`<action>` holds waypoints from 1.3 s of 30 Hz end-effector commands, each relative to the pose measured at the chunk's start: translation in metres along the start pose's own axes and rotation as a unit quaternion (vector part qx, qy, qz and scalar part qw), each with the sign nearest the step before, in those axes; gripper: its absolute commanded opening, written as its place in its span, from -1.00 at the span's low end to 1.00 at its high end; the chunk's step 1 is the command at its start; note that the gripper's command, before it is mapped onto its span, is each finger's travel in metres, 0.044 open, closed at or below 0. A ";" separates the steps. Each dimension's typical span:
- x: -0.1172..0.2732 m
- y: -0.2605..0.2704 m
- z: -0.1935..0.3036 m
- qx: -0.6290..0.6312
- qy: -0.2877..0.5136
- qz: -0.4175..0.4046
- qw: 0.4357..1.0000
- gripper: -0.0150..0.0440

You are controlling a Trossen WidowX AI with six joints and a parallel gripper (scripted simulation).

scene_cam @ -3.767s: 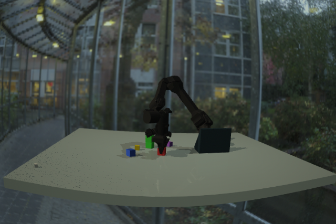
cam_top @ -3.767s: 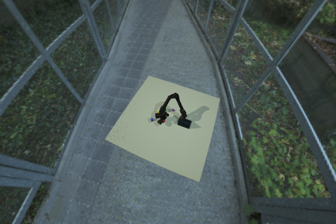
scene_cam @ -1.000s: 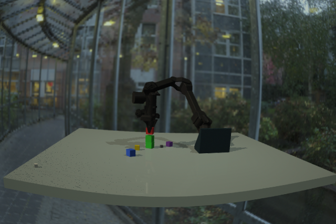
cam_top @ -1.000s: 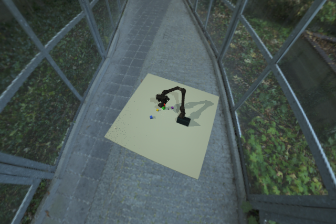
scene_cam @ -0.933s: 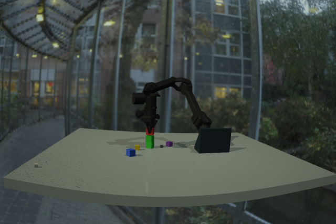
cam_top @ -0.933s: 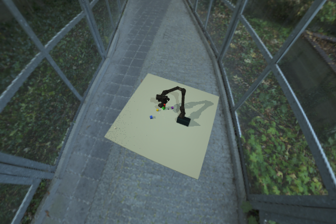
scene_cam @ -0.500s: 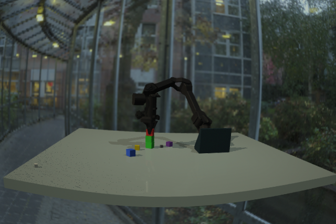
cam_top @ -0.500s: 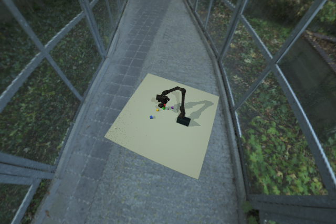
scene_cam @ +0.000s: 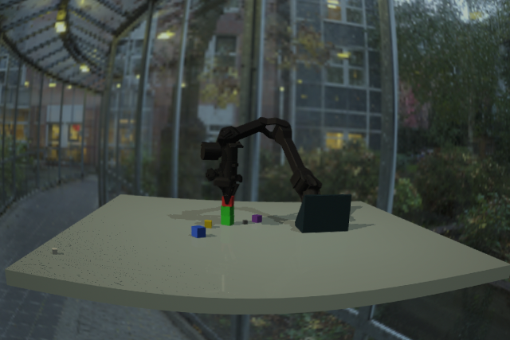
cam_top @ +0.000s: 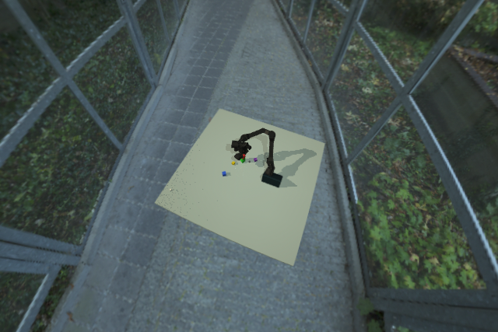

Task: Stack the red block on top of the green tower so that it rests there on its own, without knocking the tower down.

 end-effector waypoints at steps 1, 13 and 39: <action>0.000 -0.001 0.000 0.001 -0.001 0.002 1.000 -0.49; 0.000 0.000 0.000 0.001 0.000 0.000 1.000 0.40; 0.000 0.000 0.000 0.001 0.000 0.000 1.000 1.00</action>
Point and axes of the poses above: the point midway between the two fingers, 35 mm back from their tips, its own x axis back along the fingers, its own y axis across the jaws, z = x × y, the point moved 3 cm from there along x, back along the fingers
